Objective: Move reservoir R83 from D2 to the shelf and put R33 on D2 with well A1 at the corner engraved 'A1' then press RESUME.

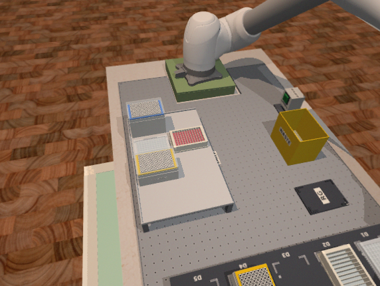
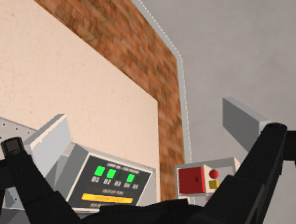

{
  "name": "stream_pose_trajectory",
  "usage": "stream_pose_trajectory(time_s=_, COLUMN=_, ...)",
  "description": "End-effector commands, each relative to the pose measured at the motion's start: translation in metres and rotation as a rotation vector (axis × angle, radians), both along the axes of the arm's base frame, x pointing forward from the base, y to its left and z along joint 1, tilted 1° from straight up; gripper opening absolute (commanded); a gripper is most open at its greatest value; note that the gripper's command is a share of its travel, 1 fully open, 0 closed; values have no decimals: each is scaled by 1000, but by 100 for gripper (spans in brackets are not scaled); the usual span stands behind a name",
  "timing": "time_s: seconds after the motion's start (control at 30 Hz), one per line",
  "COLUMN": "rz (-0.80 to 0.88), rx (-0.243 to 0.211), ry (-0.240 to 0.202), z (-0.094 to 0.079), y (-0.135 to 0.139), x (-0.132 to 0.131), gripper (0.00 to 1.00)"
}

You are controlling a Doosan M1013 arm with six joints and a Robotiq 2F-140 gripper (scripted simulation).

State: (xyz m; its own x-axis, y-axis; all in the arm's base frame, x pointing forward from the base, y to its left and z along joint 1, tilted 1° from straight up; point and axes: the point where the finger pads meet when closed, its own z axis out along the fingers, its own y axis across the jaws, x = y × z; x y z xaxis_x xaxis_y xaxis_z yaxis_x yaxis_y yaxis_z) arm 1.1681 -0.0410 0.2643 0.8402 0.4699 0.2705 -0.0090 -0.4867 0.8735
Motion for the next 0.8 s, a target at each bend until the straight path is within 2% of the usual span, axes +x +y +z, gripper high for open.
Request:
stream_pose_trajectory(time_s=0.0, rz=0, rx=0, ry=0, z=0, y=0, x=0, gripper=100)
stream_pose_trajectory(time_s=0.53, rz=0, rx=0, ry=0, z=0, y=0, x=0, gripper=100)
stream_pose_trajectory(time_s=0.57, rz=-7, rx=18, ry=7, z=0, y=-2, x=-5, gripper=77)
stream_pose_trajectory(time_s=0.77, rz=-50, rx=122, ry=48, z=1, y=-11, x=-33, gripper=77)
